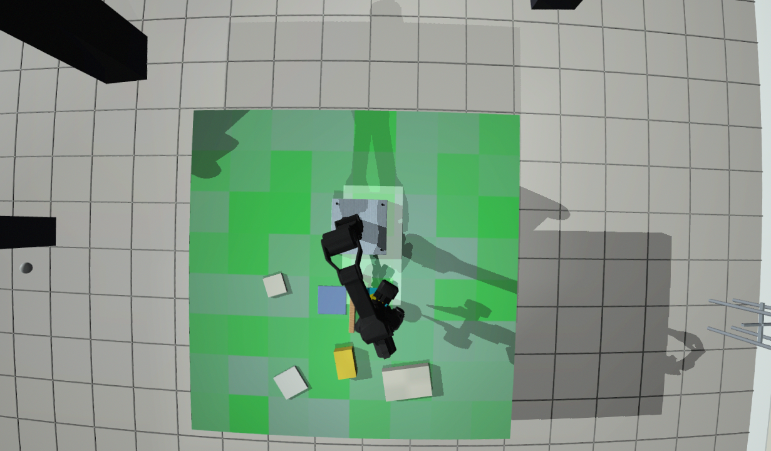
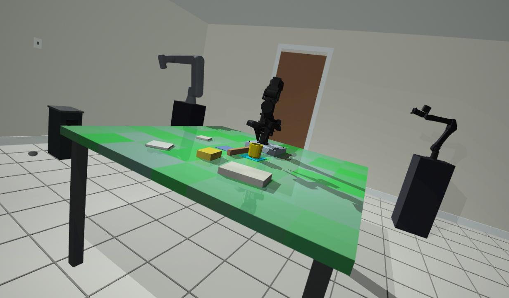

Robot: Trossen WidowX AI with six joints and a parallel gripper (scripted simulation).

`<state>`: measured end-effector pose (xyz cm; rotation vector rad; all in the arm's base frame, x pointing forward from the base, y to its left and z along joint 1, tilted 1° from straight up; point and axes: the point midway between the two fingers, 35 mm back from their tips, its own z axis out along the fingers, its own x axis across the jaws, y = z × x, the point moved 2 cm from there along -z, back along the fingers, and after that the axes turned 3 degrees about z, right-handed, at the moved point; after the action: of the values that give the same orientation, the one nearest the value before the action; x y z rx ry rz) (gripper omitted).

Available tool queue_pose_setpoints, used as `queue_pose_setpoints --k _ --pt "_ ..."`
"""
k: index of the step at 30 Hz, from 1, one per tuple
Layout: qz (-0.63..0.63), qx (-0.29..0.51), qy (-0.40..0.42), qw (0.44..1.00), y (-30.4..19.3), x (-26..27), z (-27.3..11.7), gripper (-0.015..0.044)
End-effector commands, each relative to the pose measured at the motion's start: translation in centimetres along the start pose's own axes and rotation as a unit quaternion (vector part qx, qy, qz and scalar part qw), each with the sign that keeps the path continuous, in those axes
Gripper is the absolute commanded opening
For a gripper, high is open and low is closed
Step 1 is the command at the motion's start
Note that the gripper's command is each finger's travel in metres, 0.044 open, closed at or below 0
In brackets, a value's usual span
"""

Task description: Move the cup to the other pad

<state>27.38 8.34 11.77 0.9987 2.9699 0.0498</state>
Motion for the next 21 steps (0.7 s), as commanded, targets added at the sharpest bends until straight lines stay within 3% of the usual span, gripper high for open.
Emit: queue_pose_setpoints --k 1,7,21 --pt "0.0 0.001 0.0 1.0 0.0 0.0 0.1 0.0278" --pt "0.0 0.001 0.0 1.0 0.0 0.0 -0.3 0.0435" --pt "-0.001 -0.002 0.0 1.0 0.0 -0.1 -4.9 0.044"
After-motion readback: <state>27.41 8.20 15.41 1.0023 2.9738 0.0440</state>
